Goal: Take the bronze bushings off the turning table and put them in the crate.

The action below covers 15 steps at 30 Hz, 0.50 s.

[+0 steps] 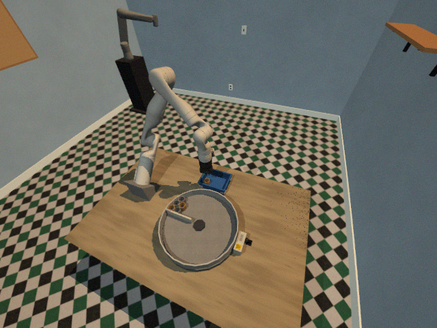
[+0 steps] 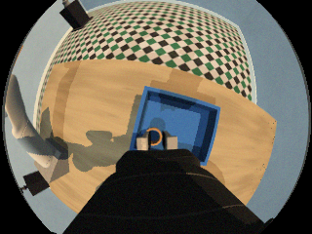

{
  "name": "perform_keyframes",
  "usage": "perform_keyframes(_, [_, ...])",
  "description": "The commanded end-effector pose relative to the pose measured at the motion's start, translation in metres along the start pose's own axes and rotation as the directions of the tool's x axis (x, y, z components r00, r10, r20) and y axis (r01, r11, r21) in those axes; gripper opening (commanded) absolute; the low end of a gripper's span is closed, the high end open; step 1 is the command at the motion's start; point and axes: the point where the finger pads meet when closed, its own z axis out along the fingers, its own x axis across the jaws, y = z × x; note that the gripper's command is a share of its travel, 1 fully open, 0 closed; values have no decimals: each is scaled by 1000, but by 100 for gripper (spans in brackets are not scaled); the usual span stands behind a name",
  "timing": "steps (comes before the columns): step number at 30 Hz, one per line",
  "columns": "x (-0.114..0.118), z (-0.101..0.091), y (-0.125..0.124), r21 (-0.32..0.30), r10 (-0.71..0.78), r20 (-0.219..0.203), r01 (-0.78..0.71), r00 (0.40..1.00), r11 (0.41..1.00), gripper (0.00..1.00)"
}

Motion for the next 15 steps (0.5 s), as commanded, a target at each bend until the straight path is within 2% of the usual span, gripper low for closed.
perform_keyframes(1, [4, -11, 7, -21, 8, -24, -9, 1000, 1000, 47])
perform_keyframes(9, [4, -11, 7, -21, 8, -24, -9, 1000, 1000, 47])
perform_keyframes(14, [3, -69, 6, -20, 8, -23, -9, 1000, 1000, 47])
perform_keyframes(15, [3, -69, 6, -20, 8, -23, -9, 1000, 1000, 47])
